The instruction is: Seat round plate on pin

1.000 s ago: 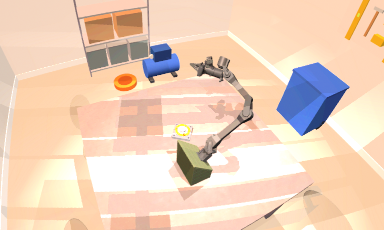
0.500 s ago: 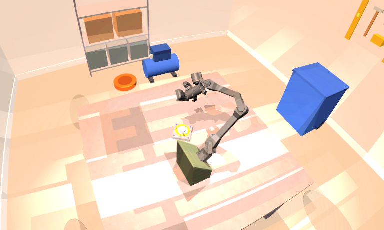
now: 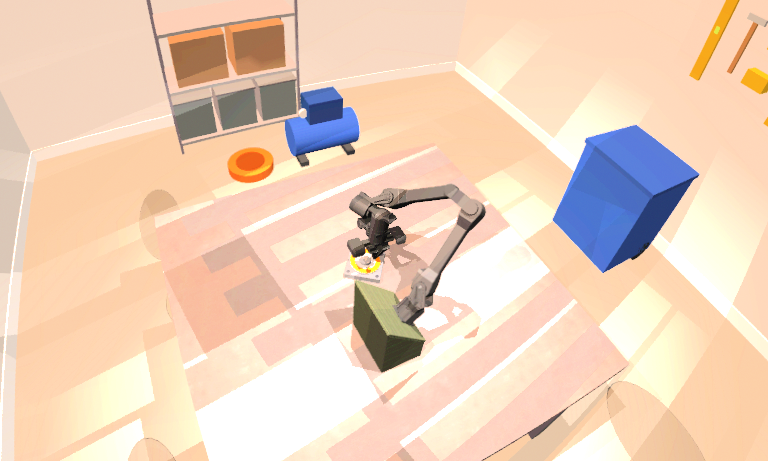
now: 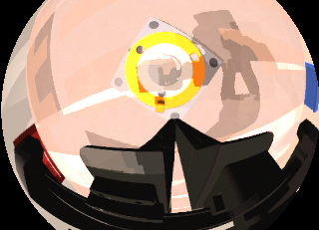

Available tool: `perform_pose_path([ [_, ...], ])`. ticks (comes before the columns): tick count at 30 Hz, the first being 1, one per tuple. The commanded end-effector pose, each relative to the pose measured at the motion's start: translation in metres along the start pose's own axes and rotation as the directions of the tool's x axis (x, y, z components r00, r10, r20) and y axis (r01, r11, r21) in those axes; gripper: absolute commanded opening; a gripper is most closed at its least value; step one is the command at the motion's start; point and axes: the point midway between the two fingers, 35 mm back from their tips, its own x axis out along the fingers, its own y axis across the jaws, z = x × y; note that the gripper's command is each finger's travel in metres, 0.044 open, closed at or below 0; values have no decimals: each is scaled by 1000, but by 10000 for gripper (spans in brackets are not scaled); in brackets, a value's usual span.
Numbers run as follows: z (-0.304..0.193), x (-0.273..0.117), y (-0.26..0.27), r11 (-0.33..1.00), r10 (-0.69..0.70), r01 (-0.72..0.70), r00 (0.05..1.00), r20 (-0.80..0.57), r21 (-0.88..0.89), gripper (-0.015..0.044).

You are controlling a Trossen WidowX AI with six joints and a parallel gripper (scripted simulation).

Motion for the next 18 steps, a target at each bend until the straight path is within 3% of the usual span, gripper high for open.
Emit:
perform_pose_path([
  [1,-6,4,-3,999,-48,48,999,-8,5,0],
  [18,-7,52,-2,999,-50,50,999,-8,6,0],
])
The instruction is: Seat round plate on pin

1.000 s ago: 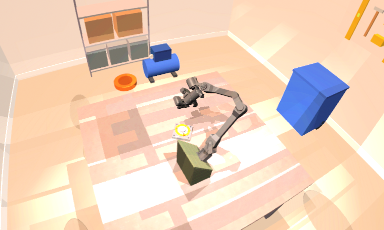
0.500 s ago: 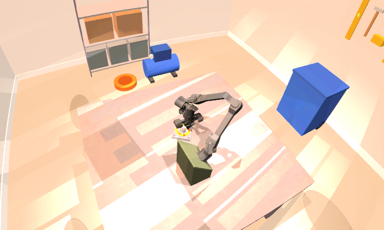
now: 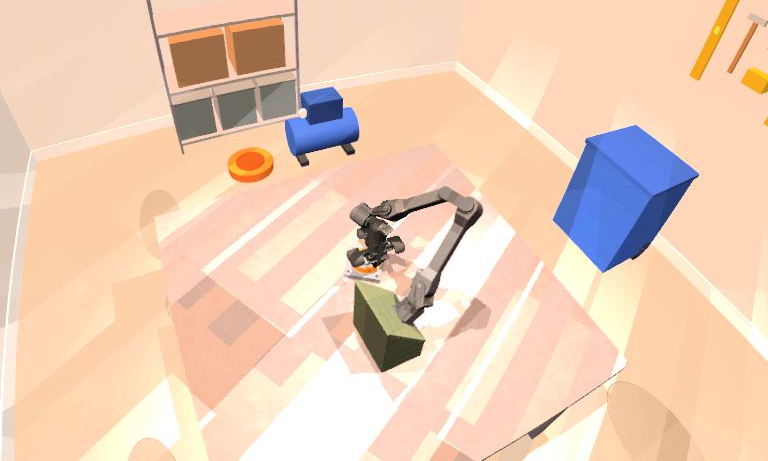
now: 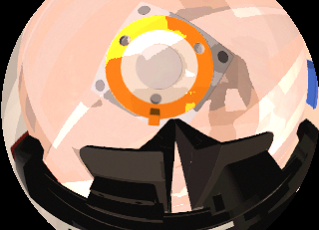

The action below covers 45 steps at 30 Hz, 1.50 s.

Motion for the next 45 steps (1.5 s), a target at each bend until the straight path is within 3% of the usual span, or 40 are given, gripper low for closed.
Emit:
perform_pose_path([
  [1,-2,9,0,1000,-7,7,1000,-1,-10,0],
  [45,8,10,43,1000,-5,5,1000,-1,-9,0],
])
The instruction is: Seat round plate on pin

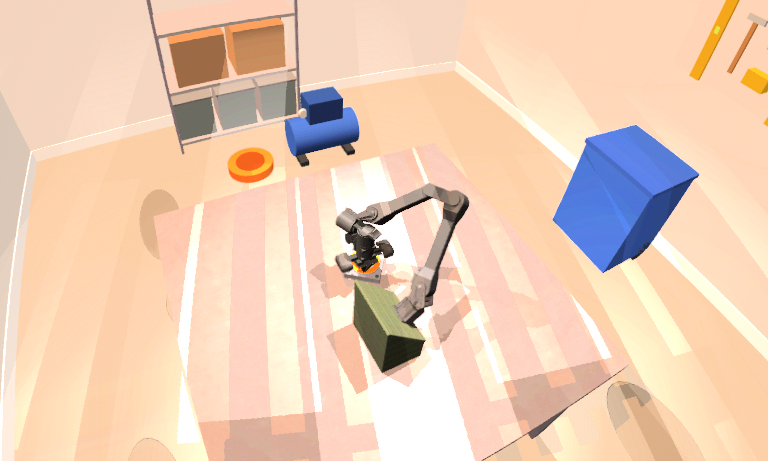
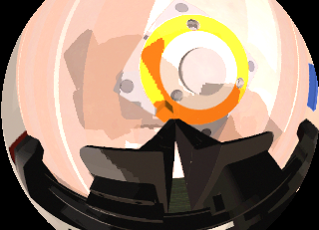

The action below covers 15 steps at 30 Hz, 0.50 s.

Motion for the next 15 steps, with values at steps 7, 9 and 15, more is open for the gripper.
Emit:
perform_pose_path([
  [7,10,0,11,1000,6,-6,1000,0,8,0],
  [9,12,0,13,1000,6,-6,1000,0,8,0],
  [15,18,-1,17,1000,6,-6,1000,0,8,0],
])
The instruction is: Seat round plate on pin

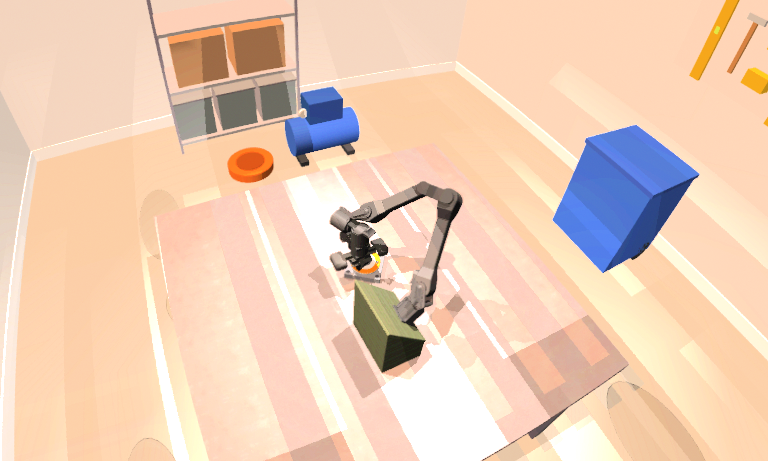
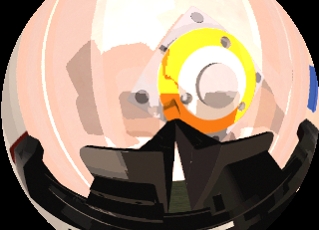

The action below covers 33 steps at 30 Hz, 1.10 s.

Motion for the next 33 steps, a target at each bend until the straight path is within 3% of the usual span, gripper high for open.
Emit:
perform_pose_path([
  [1,7,-1,4,1000,2,-2,1000,3,10,0],
  [33,38,-6,10,1000,3,-3,1000,4,11,0],
])
